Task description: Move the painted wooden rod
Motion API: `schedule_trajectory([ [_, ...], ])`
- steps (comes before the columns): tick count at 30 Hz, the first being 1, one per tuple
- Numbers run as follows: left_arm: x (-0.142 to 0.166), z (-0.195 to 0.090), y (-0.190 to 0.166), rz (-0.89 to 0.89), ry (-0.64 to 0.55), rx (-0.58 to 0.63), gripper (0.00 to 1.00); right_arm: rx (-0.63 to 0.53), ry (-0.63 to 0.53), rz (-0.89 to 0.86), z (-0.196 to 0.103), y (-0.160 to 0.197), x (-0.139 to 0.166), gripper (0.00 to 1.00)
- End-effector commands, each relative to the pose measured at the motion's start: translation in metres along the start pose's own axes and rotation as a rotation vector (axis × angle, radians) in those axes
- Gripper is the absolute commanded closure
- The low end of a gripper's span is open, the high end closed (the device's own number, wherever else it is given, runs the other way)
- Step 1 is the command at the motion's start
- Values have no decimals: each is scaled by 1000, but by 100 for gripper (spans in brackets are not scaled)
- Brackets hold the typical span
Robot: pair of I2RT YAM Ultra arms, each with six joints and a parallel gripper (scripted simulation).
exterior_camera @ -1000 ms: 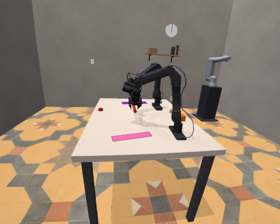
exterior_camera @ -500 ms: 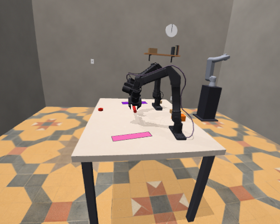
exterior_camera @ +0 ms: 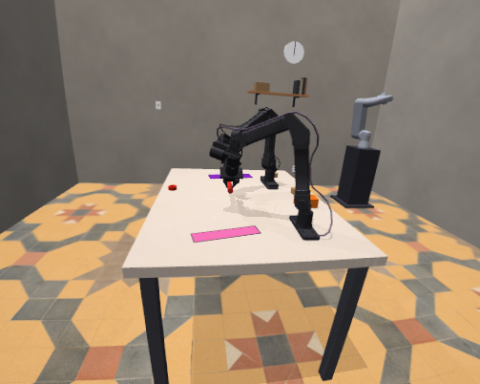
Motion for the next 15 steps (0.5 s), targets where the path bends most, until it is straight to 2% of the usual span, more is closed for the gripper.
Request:
schedule_trajectory([
  [1,-5,2,0,8,-11,-4,72,-9,-26,-13,-3,-1,-8,81],
  [11,-5,2,0,8,-11,-4,86,-9,-26,-13,-3,-1,-8,81],
  [13,-5,2,0,8,-11,-4,86,-9,-26,-13,-3,-1,-8,81],
  [14,-5,2,0,8,-11,-4,97,-9,-26,-13,-3,-1,-8,81],
  [15,-5,2,0,8,-11,-4,86,-9,-26,-13,-3,-1,-8,81],
])
Point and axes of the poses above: on each arm, the point where the finger pads meet when closed, its own z axis out along the fingers, its own y axis across the jaws, x = y × z, the point moved 3 cm from there along -z, back along the fingers, and after that the axes turned 13 degrees about z, right-handed, at the moved point
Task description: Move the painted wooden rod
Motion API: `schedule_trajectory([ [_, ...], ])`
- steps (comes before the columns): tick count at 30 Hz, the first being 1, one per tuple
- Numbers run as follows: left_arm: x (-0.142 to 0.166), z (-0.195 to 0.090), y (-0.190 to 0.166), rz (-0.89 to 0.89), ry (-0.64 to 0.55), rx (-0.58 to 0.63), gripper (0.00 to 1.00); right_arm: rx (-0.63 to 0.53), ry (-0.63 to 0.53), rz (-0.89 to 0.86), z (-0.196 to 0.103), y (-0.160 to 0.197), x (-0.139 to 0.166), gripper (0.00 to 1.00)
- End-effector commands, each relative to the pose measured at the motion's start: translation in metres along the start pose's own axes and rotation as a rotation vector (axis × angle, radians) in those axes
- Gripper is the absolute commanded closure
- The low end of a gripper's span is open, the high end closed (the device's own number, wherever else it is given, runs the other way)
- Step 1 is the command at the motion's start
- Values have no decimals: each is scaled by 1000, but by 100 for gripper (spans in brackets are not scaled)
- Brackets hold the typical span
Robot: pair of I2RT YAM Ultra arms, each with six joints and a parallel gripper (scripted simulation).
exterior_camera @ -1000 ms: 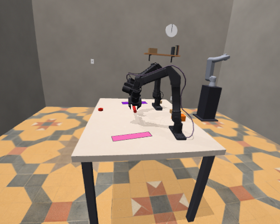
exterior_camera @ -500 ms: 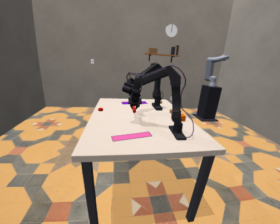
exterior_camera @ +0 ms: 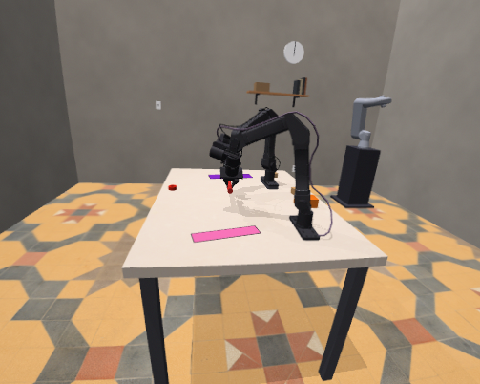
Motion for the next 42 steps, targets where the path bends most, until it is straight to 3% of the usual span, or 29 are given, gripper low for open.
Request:
schedule_trajectory([
  [1,-5,2,1,10,-11,-6,84,-12,-25,-13,-3,0,-8,81],
  [4,-5,2,1,10,-11,-6,84,-12,-25,-13,-4,0,-7,48],
  [13,-5,2,1,10,-11,-6,84,-9,-34,-18,-61,-1,-8,48],
  [16,-5,2,1,10,-11,-6,84,-9,-34,-5,-61,-1,-8,48],
  [21,-5,2,1,10,-11,-6,84,-4,-29,127,-69,15,-5,48],
  [25,1,1,-6,45,-23,9,84,49,-85,274,-100,36,-8,48],
  [30,35,-14,-25,95,-28,30,84,89,-167,416,-129,65,-5,48],
  [32,35,-14,-25,95,-28,30,84,89,-167,416,-129,65,-5,48],
  [42,144,-55,-68,90,-13,35,84,137,-444,611,-187,125,11,48],
])
Point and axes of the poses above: on each arm, the point where the finger pads meet when closed, its own z axis out along the fingers, its own y axis across the jaws, x = y × z, the point moved 3 cm from there along -z, back along the fingers, and after that the axes turned 13 degrees about z, right-handed, at the moved point
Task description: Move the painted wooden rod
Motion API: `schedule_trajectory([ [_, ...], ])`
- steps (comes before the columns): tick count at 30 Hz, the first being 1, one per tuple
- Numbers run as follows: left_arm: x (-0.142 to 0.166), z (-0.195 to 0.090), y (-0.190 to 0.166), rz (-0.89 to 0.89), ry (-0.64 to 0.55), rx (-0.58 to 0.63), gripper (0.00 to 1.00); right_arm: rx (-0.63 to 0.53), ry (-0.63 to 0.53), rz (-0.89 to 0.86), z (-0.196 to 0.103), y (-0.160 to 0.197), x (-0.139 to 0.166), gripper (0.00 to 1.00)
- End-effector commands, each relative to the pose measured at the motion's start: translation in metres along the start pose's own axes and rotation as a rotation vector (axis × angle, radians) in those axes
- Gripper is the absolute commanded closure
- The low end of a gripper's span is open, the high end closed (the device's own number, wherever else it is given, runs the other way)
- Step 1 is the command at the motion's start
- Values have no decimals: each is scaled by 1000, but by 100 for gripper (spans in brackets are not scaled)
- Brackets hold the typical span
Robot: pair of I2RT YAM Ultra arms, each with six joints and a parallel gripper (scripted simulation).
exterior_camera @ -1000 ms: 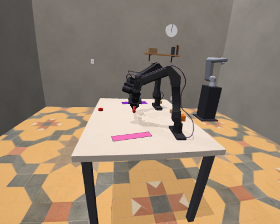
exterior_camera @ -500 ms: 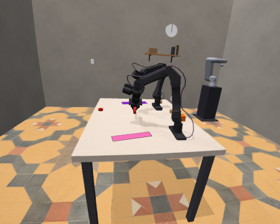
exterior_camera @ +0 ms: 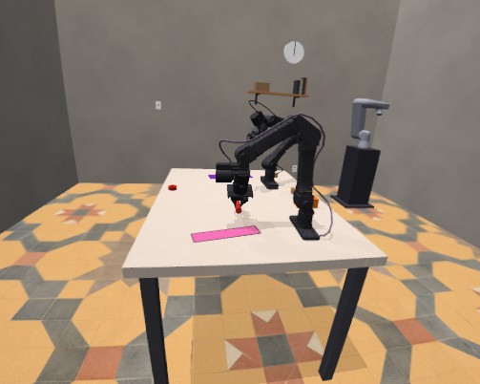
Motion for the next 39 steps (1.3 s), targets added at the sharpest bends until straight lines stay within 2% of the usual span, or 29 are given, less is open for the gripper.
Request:
schedule_trajectory([
  [1,27,-21,-18,91,-38,14,84,-7,-87,137,-24,17,11,48],
  [5,55,-33,-25,75,-32,-1,84,-18,-147,175,-36,24,19,48],
  [7,55,-33,-25,75,-32,-1,84,-18,-147,175,-36,24,19,48],
  [14,88,-44,-32,46,-14,-30,84,-28,-213,168,-47,29,20,48],
  [16,92,-43,-36,31,-15,-30,84,-19,-217,164,-48,28,19,48],
  [22,93,-48,-31,-31,-4,-85,84,-16,-293,154,-40,24,-11,48],
  [24,93,-48,-31,-31,-4,-85,84,-16,-293,154,-40,24,-11,48],
  [26,95,-49,-27,-109,7,-129,84,-30,-310,144,-30,24,-25,48],
  [31,95,-47,-32,-349,25,-240,84,-100,-254,115,13,40,-46,48],
  [39,93,-45,-37,-615,69,-365,84,-151,-229,89,52,60,-59,48],
])
Point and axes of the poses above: on each arm, the point where the finger pads meet when closed, its own z axis out along the fingers, its own y axis across the jaws, x = y × z, the point moved 3 cm from there along -z, back along the fingers, and after that the axes turned 13 degrees about z, right-handed, at the moved point
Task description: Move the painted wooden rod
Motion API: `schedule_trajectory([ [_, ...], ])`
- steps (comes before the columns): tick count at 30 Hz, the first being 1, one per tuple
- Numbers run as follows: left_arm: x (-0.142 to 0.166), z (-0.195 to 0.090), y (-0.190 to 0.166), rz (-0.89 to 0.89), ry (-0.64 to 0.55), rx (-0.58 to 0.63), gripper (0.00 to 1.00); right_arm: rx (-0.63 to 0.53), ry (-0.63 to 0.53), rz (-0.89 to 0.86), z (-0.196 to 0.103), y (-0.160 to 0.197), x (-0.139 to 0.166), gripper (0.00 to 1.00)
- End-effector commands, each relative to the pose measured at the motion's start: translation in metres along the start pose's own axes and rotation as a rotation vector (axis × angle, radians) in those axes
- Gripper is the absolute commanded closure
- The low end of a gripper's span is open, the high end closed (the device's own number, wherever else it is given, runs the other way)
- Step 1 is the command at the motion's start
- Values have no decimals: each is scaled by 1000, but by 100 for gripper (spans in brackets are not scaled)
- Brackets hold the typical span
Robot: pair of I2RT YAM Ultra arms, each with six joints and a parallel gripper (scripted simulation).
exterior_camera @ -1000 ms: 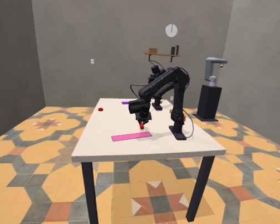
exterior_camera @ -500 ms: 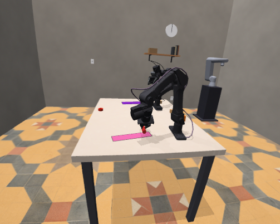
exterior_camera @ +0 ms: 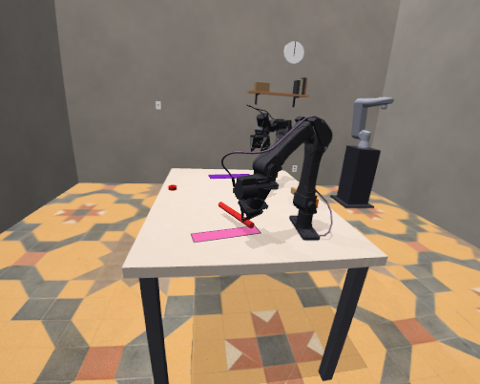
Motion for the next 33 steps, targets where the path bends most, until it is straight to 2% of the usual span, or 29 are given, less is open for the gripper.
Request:
schedule_trajectory([
  [1,-5,-6,10,-153,23,-135,84,-1,-71,-7,15,5,-20,48],
  [17,-6,-7,0,-668,76,-404,84,-73,-32,-38,76,37,-10,48],
  [19,-6,-7,0,-668,76,-404,84,-73,-32,-38,76,37,-10,48],
  [27,-8,-6,-4,-944,101,-552,84,-96,-4,-50,97,50,3,48],
  [33,-13,-7,-6,-1102,112,-637,84,-100,19,-58,100,52,7,48],
])
Point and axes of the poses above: on each arm, the point where the finger pads meet when closed, its own z axis out along the fingers, its own y axis across the jaws, x = y × z, the point moved 3 cm from there along -z, back along the fingers, and after that the axes turned 13 degrees about z, right-handed, at the moved point
